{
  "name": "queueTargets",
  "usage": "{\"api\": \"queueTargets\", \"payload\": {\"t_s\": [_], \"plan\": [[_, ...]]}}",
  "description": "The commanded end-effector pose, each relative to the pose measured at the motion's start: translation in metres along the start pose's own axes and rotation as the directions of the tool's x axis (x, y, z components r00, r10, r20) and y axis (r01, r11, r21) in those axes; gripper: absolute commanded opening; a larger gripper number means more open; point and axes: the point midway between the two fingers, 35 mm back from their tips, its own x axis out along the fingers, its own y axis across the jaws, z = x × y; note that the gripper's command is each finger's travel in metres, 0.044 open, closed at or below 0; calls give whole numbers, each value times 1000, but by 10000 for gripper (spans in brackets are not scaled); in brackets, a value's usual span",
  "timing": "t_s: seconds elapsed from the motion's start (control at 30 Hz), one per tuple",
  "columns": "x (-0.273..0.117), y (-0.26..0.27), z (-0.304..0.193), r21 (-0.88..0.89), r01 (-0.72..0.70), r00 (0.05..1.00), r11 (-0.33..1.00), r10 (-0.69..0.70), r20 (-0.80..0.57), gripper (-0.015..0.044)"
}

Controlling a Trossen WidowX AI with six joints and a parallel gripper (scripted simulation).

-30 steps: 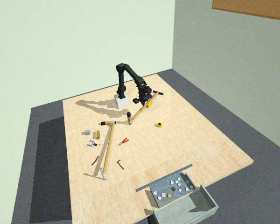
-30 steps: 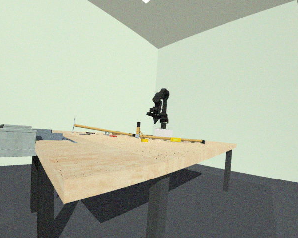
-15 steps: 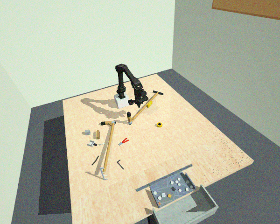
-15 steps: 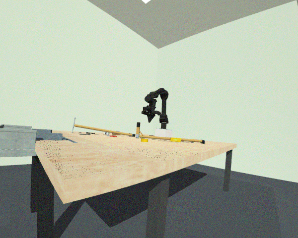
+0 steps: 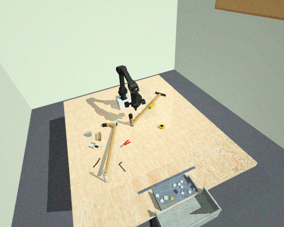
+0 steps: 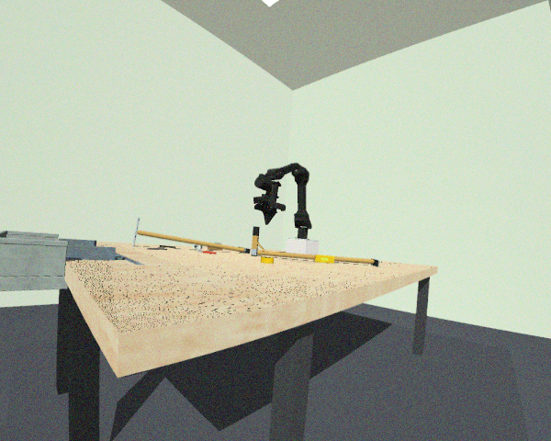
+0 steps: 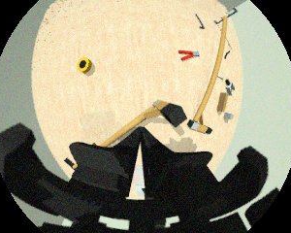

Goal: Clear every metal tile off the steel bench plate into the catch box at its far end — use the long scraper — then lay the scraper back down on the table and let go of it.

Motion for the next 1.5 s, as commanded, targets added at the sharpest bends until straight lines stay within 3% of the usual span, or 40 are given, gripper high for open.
{"api": "queueTargets", "payload": {"t_s": [0.0, 1.1, 1.47], "plan": [[-3, -14, 5, 34, -2, 1000, 999, 2, -5, 0], [-23, -135, 4, 353, 14, 997, 935, 13, -75, 0], [-15, -143, 3, 373, 15, 997, 928, 16, -79, 0]]}}
